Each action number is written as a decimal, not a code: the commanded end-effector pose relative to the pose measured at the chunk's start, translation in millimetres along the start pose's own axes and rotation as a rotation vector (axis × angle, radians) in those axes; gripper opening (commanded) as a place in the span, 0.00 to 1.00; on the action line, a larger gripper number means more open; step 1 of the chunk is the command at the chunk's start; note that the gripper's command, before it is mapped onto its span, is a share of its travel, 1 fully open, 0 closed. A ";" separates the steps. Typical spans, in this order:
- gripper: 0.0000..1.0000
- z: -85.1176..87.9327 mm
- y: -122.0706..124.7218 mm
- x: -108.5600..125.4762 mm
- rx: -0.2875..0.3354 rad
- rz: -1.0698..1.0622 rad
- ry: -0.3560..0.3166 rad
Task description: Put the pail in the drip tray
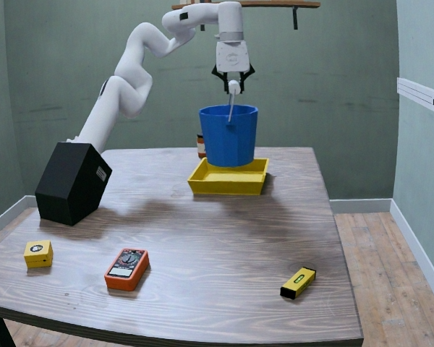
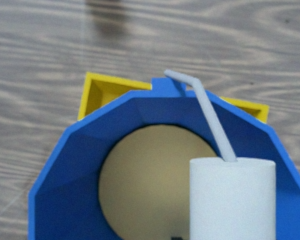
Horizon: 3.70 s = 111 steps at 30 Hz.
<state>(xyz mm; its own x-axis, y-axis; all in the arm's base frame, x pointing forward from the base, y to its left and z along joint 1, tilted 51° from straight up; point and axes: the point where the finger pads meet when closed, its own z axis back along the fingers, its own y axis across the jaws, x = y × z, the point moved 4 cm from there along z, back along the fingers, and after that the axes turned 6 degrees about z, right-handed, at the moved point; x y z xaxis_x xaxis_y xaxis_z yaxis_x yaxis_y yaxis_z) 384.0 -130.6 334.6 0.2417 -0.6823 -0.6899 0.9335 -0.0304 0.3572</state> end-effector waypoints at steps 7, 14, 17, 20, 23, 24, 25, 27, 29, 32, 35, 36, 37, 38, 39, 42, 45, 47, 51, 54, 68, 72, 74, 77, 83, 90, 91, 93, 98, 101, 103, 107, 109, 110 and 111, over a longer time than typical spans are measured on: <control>0.00 -8.5 0.7 0.0 0.003 0.001 -0.003; 0.00 -17.3 0.7 0.0 0.003 0.001 -0.003; 0.00 -18.6 0.7 0.0 0.003 0.001 -0.003; 0.00 -22.6 0.8 0.0 0.003 0.001 -0.003; 0.00 -26.6 0.8 0.0 0.003 0.001 -0.003; 0.00 -27.9 0.8 0.0 0.003 0.001 -0.003; 0.00 -29.3 0.8 0.0 0.003 0.001 -0.003; 0.00 -31.9 0.8 0.0 0.003 0.001 -0.003; 0.00 -34.6 0.8 0.0 0.003 0.001 -0.003; 0.00 -38.4 0.8 0.0 0.003 0.001 -0.003; 0.00 -39.7 0.8 0.0 0.003 0.001 -0.003; 0.00 -41.0 0.8 0.0 0.003 0.001 -0.003; 0.00 -42.2 0.8 0.0 0.003 0.001 -0.003; 0.00 -43.4 0.8 0.0 0.003 0.001 -0.003; 0.00 -44.6 0.8 0.0 0.003 0.001 -0.003; 0.00 -48.1 0.9 0.0 0.003 0.001 -0.003; 0.00 -51.4 0.9 0.0 0.003 0.001 -0.003; 0.00 -53.4 0.9 0.0 0.003 0.001 -0.003; 0.00 -55.3 0.9 0.0 0.003 0.001 -0.003; 0.00 -58.0 0.9 0.0 0.003 0.001 -0.003; 0.00 -65.8 0.9 0.0 0.003 0.001 -0.003; 0.00 -67.3 0.9 0.0 0.003 0.001 -0.003; 0.00 -67.8 0.9 0.0 0.003 0.001 -0.003; 0.00 -68.5 0.9 0.0 0.003 0.001 -0.003; 0.00 -69.1 0.9 0.0 0.003 0.001 -0.003; 0.00 -69.2 0.9 0.0 0.003 0.001 -0.003; 0.00 -69.2 0.9 0.0 0.003 0.001 -0.003; 0.00 -69.2 0.9 0.0 0.003 0.001 -0.003; 0.00 -69.2 0.9 0.0 0.003 0.001 -0.003; 0.00 -69.2 0.9 0.0 0.003 0.001 -0.003; 1.00 -69.2 0.9 0.0 0.003 0.001 -0.003; 1.00 -69.2 0.9 0.0 0.003 0.001 -0.003; 1.00 -69.2 0.9 0.0 0.003 0.001 -0.003; 1.00 -69.2 0.9 0.0 0.003 0.001 -0.003; 1.00 -69.2 0.9 0.0 0.003 0.001 -0.003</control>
<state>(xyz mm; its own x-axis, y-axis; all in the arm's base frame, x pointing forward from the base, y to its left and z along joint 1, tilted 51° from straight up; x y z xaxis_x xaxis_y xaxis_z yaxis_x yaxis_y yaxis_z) 402.9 -79.6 290.7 0.2419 -0.6834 -0.6888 0.9330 -0.0310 0.3585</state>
